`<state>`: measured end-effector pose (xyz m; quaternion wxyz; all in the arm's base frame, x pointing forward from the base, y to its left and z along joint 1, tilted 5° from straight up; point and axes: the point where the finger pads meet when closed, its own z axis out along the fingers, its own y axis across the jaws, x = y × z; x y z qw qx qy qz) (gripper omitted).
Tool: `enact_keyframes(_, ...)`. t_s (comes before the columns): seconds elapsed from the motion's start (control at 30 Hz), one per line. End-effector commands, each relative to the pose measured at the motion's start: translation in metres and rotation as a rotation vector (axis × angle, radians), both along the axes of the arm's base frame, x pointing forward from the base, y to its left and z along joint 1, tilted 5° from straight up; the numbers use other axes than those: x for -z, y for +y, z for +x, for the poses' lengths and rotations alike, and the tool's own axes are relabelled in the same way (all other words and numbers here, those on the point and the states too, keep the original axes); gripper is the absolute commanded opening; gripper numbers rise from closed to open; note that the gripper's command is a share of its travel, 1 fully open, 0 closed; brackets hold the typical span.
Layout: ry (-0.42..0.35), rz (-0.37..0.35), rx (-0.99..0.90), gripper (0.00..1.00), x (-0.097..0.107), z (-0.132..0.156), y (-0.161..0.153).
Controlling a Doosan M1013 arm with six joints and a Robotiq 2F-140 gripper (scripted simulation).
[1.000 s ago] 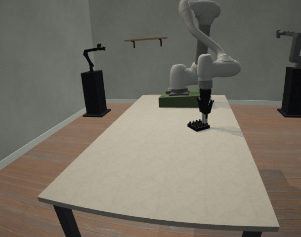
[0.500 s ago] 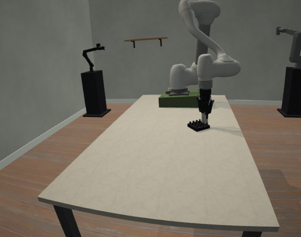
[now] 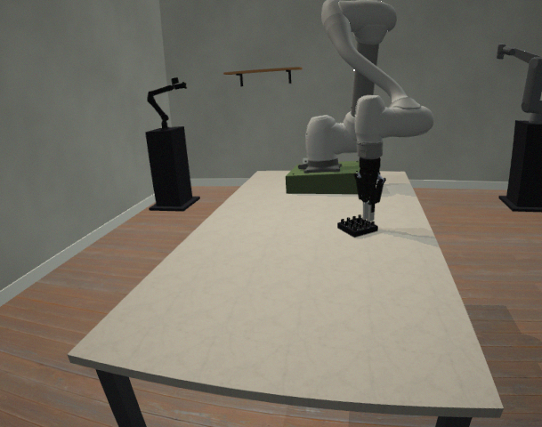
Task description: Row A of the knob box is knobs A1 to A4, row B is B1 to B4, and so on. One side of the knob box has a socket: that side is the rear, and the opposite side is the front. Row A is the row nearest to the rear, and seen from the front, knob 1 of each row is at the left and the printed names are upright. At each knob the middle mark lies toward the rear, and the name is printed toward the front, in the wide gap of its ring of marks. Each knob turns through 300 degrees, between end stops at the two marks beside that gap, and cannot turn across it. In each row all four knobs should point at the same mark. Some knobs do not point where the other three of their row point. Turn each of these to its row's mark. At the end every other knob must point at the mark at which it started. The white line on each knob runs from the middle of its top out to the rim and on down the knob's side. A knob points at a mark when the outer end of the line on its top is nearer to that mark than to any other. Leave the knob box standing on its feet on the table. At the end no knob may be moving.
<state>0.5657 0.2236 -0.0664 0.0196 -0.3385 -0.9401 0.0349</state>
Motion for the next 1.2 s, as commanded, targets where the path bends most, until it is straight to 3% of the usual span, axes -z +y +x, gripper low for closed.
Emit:
enact_keyframes(0.0,0.000,0.000,0.000,0.12,-0.003,0.000,0.000)
enact_keyframes(0.37,0.000,0.000,0.000,0.12,-0.030,0.002,0.002)
enact_keyframes(0.87,0.000,0.000,0.000,0.12,-0.031,0.002,0.002)
enact_keyframes(0.9,0.000,0.000,0.000,1.00,-0.031,0.002,0.002)
enact_keyframes(1.17,0.000,0.000,0.000,1.00,-0.039,0.002,0.002)
